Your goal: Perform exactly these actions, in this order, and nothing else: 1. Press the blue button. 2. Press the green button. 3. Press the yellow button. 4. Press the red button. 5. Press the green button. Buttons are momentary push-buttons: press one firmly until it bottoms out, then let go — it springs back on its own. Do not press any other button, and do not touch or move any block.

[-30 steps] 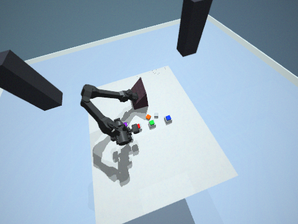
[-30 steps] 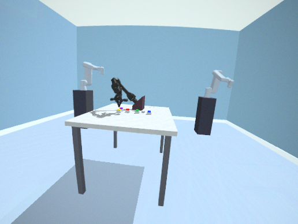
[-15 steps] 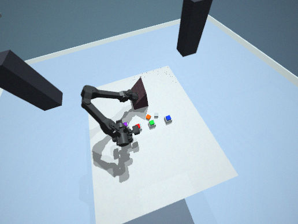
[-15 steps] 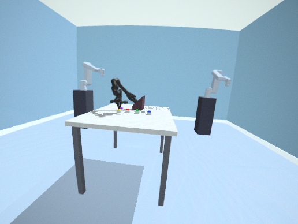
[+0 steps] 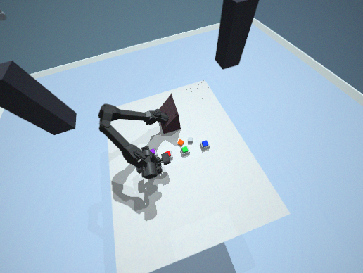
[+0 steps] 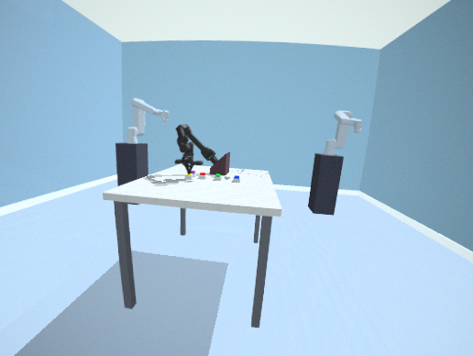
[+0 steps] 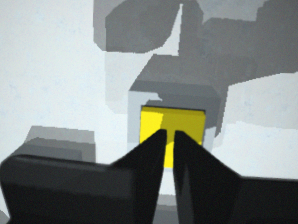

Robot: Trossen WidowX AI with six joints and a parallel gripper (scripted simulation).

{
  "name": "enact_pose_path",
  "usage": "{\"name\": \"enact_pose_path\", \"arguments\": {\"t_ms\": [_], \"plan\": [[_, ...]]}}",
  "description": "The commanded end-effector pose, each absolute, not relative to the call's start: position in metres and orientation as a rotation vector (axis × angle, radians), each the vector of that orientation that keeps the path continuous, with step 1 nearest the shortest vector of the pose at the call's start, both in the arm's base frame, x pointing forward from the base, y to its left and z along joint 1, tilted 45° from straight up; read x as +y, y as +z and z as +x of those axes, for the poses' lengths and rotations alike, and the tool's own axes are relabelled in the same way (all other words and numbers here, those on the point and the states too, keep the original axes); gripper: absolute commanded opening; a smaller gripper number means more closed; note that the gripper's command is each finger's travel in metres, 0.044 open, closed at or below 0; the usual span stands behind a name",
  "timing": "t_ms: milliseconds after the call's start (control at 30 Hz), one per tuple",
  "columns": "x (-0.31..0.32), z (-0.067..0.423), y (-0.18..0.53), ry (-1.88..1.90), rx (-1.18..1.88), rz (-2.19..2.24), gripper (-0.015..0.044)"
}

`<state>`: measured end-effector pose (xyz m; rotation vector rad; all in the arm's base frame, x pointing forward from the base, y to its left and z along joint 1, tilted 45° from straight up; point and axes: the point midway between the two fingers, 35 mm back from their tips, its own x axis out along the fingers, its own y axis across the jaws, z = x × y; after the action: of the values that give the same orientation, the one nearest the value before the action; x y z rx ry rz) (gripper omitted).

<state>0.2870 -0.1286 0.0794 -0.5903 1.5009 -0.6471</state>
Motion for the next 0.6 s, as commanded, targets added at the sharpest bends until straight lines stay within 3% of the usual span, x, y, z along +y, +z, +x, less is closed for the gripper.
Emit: {"name": "enact_pose_path", "arguments": {"t_ms": [0, 400, 567], "plan": [[-0.131, 0.285, 0.078, -0.65, 1.509, -0.595, 0.002], [-0.104, 0.287, 0.104, -0.648, 1.51, -0.593, 0.002], [-0.064, 0.289, 0.143, -0.645, 1.512, -0.591, 0.002]]}}
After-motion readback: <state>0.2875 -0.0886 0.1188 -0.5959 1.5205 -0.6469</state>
